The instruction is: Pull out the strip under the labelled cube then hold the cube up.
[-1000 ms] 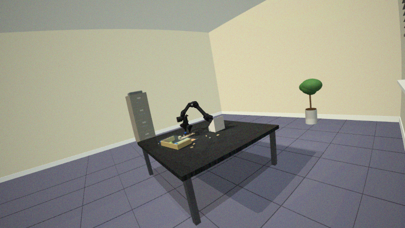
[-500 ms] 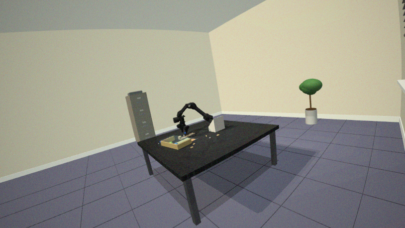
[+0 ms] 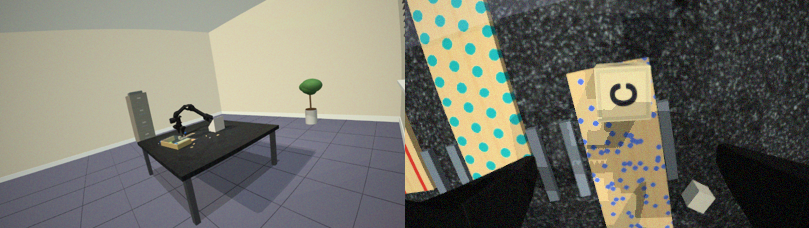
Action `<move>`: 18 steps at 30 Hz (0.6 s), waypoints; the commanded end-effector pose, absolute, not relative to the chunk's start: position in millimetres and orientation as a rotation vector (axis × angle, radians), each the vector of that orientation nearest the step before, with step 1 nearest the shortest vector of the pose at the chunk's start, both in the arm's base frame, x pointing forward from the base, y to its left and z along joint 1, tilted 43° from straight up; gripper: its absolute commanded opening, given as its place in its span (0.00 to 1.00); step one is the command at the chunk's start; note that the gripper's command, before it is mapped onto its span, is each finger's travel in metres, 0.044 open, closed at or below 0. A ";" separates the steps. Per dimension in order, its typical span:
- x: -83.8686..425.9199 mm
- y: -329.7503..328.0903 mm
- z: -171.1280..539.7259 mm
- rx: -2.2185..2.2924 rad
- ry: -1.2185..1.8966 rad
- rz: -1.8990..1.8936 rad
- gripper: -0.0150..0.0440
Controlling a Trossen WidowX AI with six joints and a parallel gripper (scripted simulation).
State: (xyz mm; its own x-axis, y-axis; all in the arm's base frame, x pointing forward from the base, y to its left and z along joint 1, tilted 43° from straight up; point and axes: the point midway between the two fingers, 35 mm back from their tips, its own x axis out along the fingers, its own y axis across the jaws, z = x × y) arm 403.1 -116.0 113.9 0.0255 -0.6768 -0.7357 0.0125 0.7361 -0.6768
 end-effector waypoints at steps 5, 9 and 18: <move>428.6 -112.3 119.9 -0.576 1.455 -0.587 1.00; 429.0 -114.8 117.2 -0.576 1.455 -0.587 0.82; 430.4 -124.7 106.4 -0.576 1.455 -0.587 0.68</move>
